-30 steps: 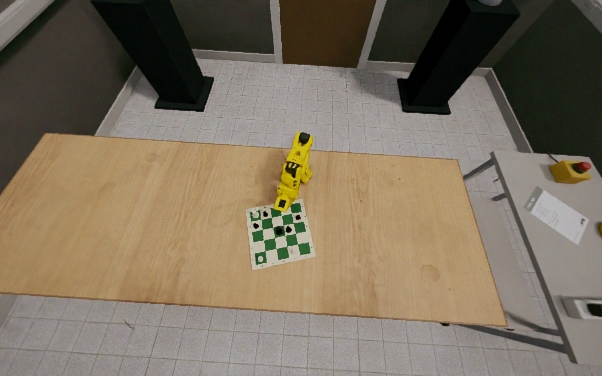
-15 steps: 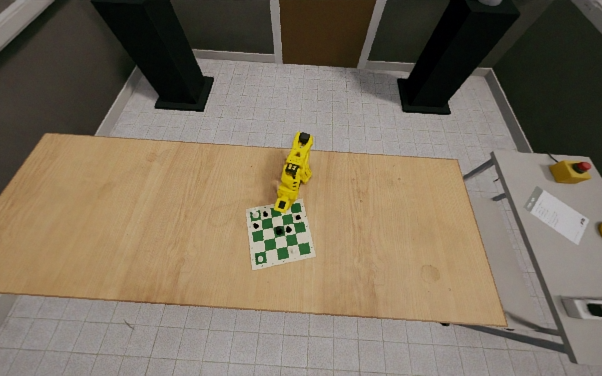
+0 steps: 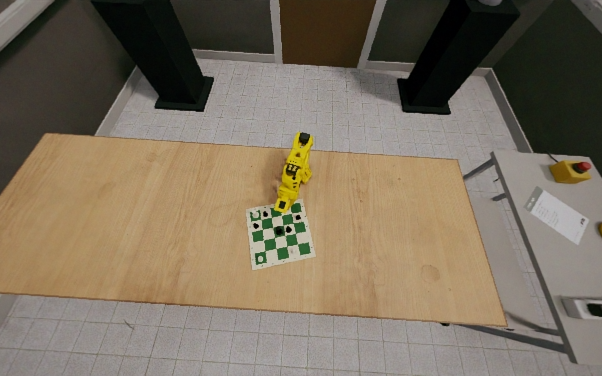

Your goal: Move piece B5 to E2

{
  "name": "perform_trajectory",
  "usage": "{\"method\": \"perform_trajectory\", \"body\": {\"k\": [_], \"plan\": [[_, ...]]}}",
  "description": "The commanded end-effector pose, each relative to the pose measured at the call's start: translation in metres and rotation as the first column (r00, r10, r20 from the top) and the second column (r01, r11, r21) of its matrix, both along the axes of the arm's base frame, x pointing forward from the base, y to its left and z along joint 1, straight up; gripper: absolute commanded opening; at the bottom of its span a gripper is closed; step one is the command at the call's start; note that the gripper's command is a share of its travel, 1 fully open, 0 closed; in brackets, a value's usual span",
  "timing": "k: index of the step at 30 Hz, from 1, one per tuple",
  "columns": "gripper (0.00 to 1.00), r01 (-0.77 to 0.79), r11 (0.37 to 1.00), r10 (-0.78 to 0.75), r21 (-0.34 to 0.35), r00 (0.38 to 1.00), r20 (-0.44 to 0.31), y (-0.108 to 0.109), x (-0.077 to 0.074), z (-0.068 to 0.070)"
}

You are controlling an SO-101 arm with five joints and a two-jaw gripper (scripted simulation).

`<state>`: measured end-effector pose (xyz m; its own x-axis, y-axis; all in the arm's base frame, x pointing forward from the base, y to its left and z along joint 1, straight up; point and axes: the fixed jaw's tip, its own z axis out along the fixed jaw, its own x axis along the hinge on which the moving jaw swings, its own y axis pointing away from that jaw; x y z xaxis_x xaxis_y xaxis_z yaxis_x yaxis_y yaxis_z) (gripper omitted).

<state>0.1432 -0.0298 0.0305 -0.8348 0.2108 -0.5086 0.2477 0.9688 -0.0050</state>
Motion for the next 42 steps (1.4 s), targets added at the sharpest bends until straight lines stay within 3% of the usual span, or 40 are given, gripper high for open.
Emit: {"method": "perform_trajectory", "body": {"k": [1, 23, 42], "plan": [[0.00, -0.015, 1.000, 0.015, -0.004, 1.000, 0.005, 0.0015, 0.0003, -0.0017], [0.00, -0.015, 1.000, 0.015, -0.003, 1.000, 0.005, 0.0013, 0.0011, -0.0010], [0.00, -0.015, 1.000, 0.015, -0.003, 1.000, 0.005, 0.0012, 0.0012, -0.0091]]}}
